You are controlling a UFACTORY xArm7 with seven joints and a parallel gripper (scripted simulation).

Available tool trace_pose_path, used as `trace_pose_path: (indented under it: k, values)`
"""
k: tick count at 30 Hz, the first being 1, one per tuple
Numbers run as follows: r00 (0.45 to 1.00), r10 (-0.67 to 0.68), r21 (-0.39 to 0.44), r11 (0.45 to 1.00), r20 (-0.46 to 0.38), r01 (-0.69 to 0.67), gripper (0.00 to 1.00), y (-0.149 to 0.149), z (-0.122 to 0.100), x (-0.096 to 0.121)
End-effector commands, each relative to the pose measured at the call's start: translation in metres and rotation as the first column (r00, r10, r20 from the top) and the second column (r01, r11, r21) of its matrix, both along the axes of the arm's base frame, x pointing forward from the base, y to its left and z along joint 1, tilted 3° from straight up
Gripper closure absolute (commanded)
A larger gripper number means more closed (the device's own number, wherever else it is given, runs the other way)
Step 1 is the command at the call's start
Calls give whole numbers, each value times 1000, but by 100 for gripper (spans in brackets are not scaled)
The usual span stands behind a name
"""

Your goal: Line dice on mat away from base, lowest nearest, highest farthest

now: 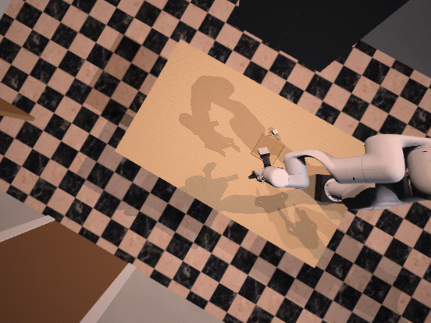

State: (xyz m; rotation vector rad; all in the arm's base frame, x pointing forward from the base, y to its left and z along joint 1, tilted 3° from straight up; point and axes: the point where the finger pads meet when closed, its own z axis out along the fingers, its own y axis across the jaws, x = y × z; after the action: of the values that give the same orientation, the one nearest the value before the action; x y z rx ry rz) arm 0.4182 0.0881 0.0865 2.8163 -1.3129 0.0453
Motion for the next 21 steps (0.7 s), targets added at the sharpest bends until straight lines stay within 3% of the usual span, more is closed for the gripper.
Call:
trace_pose_path:
  k: [1,21]
  values:
    - [1000,-27,1,1000,0,27,0,1,1,-3]
    - [994,-106,0,994,-9,106,0,1,1,-13]
